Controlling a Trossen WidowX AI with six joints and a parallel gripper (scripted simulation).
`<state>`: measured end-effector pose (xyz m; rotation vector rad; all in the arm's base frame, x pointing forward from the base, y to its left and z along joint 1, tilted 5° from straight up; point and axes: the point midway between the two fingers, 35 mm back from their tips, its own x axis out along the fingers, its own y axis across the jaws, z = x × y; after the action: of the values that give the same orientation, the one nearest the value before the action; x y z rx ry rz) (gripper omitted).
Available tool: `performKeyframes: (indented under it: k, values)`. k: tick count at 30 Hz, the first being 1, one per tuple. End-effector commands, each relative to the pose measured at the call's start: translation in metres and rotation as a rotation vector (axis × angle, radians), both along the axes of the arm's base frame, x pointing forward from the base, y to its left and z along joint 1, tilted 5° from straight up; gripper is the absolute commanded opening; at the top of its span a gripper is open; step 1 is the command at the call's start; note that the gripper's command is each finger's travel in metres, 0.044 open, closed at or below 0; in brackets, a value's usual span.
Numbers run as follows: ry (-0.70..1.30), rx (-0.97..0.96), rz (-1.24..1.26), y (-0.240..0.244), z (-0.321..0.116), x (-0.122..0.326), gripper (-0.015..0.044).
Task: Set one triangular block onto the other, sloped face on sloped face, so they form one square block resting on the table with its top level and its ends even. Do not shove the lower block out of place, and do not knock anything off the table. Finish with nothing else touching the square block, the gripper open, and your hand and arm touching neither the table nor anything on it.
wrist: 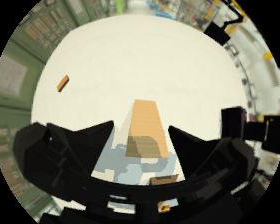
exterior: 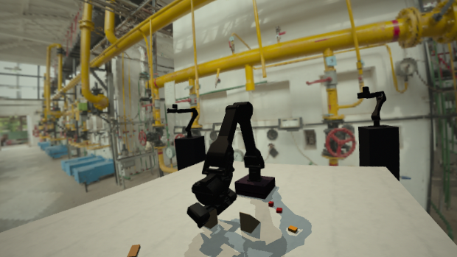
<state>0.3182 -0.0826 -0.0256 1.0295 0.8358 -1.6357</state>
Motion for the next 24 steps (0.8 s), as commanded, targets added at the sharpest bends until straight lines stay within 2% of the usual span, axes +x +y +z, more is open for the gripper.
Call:
performKeyframes:
  k: [1,2,13,20,24]
  values:
    - [0.01,-0.003,0.004,-0.0024,-0.007,-0.0039,0.044]
    - [0.01,-0.003,0.004,-0.0025,-0.0072,-0.004,0.044]
    - [0.01,-0.003,0.004,-0.0025,-0.0072,-0.004,0.0151]
    - [0.01,-0.003,0.004,-0.0025,-0.0072,-0.004,0.0105]
    - [0.009,-0.002,0.003,-0.0025,-0.0064,-0.0039,0.0]
